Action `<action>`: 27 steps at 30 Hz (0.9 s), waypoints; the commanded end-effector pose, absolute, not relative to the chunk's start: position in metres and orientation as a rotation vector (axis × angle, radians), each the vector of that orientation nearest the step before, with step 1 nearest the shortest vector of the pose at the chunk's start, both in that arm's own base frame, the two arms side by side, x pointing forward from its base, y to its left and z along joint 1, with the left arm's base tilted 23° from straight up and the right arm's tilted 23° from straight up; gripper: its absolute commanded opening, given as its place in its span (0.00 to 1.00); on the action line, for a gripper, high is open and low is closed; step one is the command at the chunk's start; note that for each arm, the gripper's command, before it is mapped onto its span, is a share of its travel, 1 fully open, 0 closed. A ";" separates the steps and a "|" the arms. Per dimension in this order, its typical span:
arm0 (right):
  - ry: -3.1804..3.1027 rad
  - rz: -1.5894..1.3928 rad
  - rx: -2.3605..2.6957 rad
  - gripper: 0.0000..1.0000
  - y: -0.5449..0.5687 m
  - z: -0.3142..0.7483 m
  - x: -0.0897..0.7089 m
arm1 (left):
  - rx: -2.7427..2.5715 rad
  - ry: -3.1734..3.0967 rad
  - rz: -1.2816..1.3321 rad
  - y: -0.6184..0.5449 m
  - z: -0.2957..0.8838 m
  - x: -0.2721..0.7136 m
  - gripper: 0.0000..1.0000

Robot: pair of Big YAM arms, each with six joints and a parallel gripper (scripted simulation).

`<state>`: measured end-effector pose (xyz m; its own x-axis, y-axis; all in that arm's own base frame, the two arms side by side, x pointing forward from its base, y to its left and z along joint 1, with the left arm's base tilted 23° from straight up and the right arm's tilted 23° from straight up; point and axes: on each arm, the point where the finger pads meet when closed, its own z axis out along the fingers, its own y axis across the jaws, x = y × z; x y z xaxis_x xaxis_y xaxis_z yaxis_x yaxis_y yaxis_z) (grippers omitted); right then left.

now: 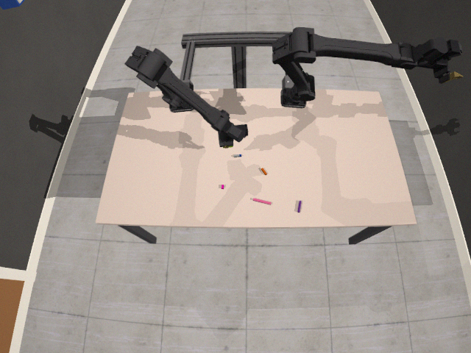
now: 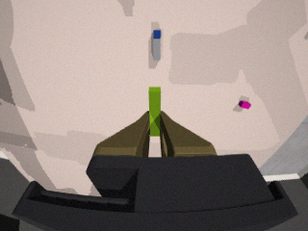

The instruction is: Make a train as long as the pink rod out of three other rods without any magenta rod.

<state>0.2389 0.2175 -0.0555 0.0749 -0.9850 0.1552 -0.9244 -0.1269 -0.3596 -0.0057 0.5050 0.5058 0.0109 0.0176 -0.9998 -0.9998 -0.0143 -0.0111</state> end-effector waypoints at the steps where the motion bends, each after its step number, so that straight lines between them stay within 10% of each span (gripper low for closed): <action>1: 1.934 -0.525 -2.154 0.04 0.225 -0.050 0.248 | -1.146 1.121 1.275 0.503 0.554 -0.011 1.00; 27: 1.942 -0.530 -2.164 0.04 0.214 -0.119 0.276 | -1.146 1.121 1.275 0.503 0.554 -0.011 1.00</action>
